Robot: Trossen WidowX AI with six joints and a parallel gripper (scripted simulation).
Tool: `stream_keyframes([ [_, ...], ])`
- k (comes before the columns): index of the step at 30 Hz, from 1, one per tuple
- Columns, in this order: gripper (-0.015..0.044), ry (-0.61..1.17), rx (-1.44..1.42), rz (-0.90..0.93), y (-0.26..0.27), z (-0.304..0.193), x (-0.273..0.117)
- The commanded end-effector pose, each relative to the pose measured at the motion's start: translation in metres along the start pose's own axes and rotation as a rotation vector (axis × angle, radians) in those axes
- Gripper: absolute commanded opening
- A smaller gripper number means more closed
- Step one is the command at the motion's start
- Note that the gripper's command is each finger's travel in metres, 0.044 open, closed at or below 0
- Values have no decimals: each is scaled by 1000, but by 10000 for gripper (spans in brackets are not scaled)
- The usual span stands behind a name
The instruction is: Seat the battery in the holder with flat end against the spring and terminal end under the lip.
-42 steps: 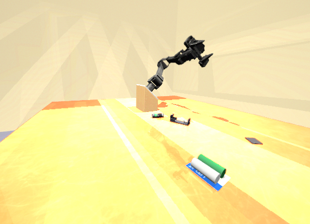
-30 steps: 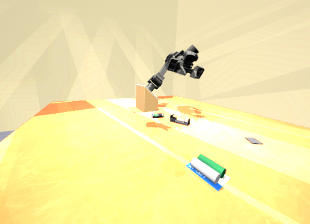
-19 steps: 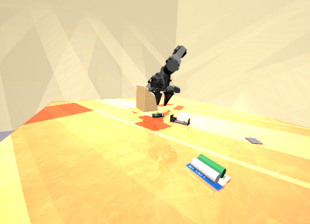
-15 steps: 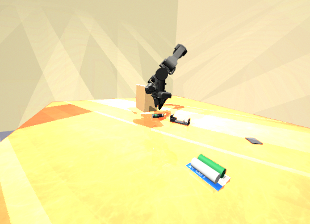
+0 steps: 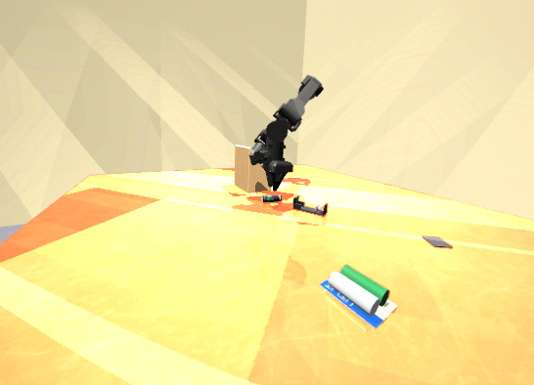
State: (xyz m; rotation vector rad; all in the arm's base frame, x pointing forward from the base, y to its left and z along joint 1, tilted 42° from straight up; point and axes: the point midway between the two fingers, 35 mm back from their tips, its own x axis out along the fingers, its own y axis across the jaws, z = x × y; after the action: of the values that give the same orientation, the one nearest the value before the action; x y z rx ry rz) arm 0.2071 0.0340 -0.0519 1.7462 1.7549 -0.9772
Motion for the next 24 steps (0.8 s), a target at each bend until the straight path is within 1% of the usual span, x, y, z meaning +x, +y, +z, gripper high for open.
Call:
stream_keyframes([
  [1, 242, 7, 14, -8, -2, 1, 7],
  [24, 242, 10, 13, -10, -4, -1, 43],
])
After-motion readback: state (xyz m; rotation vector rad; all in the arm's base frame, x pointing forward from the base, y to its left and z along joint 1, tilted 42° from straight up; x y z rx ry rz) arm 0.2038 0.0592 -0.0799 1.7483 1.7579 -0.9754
